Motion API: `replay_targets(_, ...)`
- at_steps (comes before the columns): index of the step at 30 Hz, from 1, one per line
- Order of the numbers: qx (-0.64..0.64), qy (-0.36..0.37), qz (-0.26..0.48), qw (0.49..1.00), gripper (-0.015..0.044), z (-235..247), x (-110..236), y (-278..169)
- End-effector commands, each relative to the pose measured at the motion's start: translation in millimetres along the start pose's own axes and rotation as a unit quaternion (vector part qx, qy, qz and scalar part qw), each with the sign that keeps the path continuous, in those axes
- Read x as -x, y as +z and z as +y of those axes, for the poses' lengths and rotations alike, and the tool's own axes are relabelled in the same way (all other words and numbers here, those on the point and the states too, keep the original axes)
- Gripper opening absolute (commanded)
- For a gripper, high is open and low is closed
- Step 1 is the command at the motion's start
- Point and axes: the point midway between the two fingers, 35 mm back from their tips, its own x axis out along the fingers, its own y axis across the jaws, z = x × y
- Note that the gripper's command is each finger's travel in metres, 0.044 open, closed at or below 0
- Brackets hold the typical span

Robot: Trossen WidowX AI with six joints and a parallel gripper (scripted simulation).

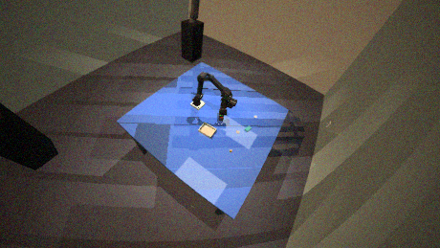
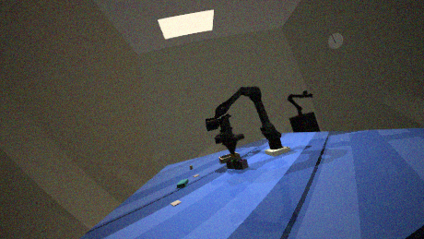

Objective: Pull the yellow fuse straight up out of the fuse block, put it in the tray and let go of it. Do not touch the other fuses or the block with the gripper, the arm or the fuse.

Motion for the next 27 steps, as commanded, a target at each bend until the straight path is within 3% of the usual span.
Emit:
replay_targets(1,0.000,-0.001,-0.001,1.000,0.0000,0,6,0)
replay_targets(14,0.000,-0.001,-0.001,1.000,0.0000,-1,22,0)
replay_targets(27,0.000,-0.004,-0.001,1.000,0.0000,-62,24,-19)
